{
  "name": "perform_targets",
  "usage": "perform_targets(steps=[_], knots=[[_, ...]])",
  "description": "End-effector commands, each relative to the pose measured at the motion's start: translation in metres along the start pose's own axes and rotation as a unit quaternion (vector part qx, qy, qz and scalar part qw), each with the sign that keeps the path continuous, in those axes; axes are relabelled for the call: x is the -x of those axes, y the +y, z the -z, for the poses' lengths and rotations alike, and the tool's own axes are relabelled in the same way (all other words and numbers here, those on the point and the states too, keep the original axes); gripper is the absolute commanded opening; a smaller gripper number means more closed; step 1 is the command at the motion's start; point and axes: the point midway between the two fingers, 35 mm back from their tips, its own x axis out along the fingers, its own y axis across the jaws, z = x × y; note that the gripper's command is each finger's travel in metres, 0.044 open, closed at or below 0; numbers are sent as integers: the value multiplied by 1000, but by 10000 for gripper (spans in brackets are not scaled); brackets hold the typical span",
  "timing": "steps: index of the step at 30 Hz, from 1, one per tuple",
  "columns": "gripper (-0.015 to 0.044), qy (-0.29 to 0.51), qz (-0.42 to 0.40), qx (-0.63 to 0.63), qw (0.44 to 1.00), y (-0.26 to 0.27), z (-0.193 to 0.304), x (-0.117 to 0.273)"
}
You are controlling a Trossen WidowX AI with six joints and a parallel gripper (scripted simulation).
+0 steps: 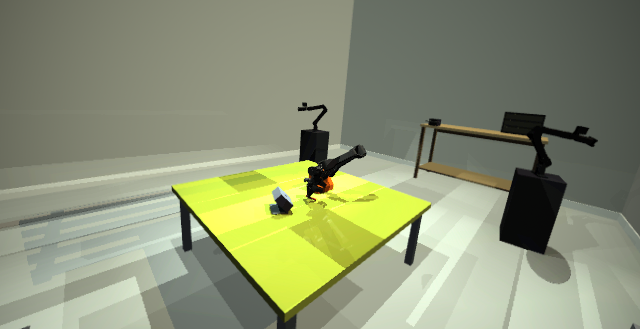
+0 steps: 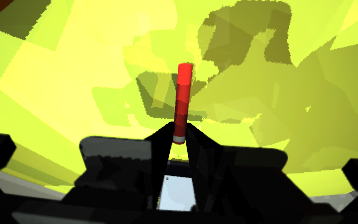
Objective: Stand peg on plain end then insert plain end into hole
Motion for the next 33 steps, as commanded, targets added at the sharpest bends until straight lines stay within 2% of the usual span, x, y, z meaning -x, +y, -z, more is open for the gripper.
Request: perform_targets(steps=[1, 33], knots=[[51, 18, -1, -1, 1000, 0, -1, 2], [51, 156, -1, -3, 988, 0, -17, 17]])
